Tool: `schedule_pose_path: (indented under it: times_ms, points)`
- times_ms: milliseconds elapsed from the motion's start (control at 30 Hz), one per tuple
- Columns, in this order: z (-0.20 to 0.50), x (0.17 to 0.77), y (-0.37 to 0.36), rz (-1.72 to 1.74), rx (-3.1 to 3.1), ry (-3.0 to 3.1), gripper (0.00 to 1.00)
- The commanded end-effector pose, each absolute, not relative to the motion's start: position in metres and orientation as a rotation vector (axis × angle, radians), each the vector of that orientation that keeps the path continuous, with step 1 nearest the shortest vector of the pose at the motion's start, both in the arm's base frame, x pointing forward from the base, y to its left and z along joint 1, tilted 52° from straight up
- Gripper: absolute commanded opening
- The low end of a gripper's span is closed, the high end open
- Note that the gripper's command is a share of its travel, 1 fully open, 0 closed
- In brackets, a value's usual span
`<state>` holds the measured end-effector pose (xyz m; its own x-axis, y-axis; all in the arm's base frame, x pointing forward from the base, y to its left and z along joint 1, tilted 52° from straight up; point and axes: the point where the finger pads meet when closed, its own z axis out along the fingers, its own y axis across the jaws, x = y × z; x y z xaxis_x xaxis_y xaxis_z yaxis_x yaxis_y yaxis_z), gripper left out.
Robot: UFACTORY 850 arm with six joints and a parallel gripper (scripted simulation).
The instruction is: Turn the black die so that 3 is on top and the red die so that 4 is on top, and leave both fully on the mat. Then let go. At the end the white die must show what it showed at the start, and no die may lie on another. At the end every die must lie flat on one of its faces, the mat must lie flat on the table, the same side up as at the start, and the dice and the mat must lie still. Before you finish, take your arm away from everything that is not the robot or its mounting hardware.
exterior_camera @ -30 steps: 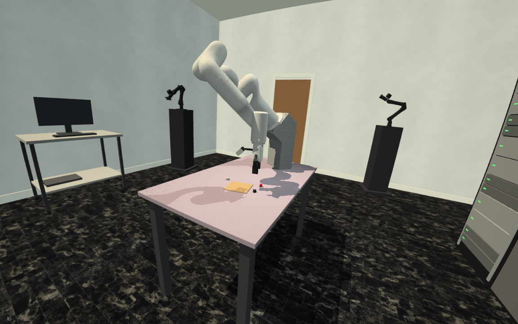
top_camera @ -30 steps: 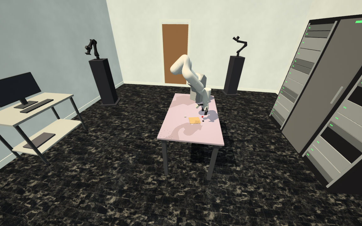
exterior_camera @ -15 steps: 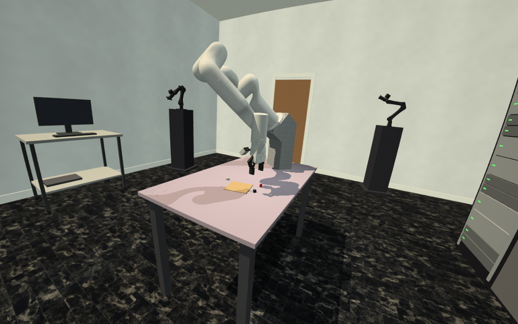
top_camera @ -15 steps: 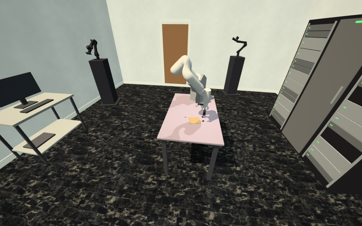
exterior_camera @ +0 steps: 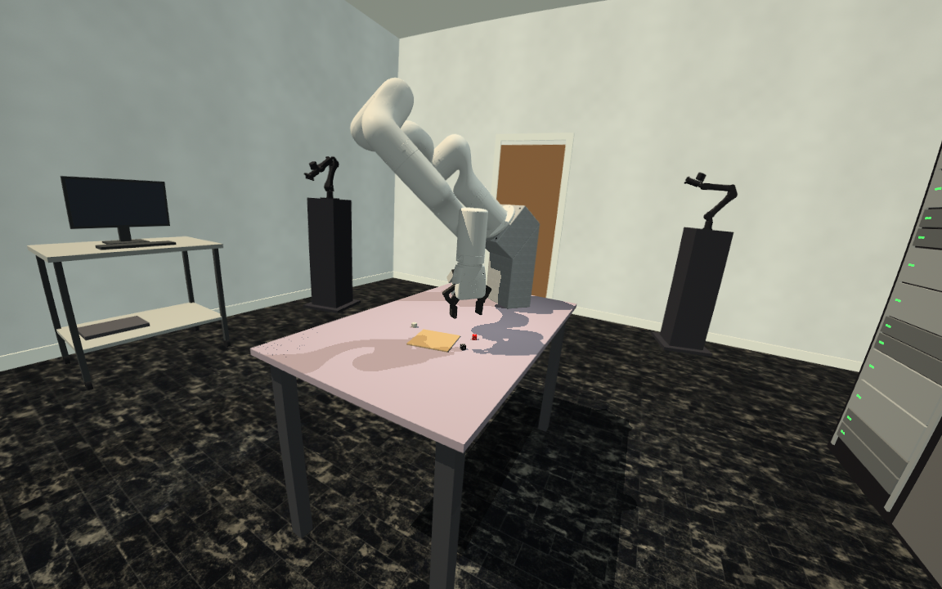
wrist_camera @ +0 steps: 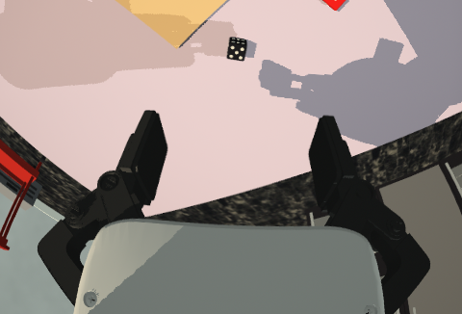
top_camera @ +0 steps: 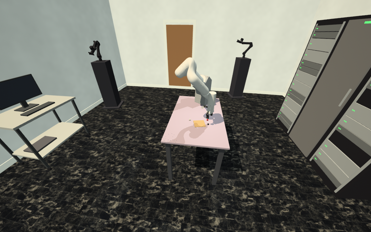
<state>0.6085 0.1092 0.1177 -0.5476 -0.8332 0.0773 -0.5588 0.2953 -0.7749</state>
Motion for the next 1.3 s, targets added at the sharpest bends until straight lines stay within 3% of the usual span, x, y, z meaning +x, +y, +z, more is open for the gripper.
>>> schedule_pose_path:
  times_ms: [0,1267]
  points:
    - [0.116,0.61,0.109,-1.053,-1.04,2.269,1.0]
    - [0.103,0.621,0.101,-0.56,0.229,2.29,1.0]
